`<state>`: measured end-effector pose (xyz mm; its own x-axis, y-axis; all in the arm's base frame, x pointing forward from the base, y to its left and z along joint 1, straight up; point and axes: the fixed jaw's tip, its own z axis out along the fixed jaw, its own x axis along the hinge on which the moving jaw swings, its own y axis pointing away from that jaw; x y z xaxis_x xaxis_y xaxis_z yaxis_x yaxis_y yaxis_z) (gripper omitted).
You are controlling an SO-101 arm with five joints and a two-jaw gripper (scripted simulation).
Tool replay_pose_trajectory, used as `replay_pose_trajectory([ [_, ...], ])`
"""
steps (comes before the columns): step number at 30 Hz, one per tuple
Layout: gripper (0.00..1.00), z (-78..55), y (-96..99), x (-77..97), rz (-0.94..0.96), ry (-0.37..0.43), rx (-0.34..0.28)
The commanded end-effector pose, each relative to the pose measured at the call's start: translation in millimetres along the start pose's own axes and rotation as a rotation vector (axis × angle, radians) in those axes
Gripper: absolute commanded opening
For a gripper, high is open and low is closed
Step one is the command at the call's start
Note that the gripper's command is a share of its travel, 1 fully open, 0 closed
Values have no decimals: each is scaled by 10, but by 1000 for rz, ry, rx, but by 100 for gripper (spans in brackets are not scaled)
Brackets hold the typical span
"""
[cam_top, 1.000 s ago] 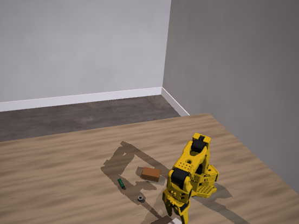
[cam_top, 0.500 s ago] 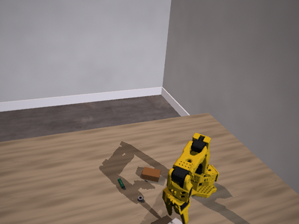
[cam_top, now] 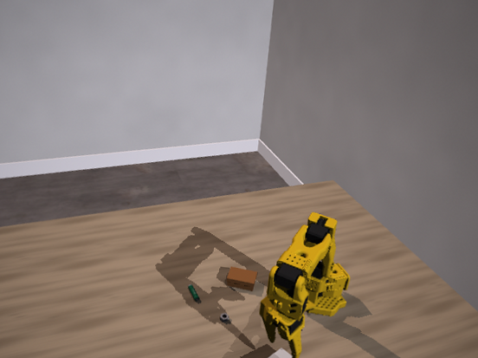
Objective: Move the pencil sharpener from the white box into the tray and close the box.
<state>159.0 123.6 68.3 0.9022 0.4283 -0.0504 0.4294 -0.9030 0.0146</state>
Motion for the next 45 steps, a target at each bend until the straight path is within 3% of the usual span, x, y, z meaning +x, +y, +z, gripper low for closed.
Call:
replay_pose_trajectory([
  [1,30,-97,-31,37,-1,50,15],
  [45,30,-57,-23,12,-1,50,15],
])
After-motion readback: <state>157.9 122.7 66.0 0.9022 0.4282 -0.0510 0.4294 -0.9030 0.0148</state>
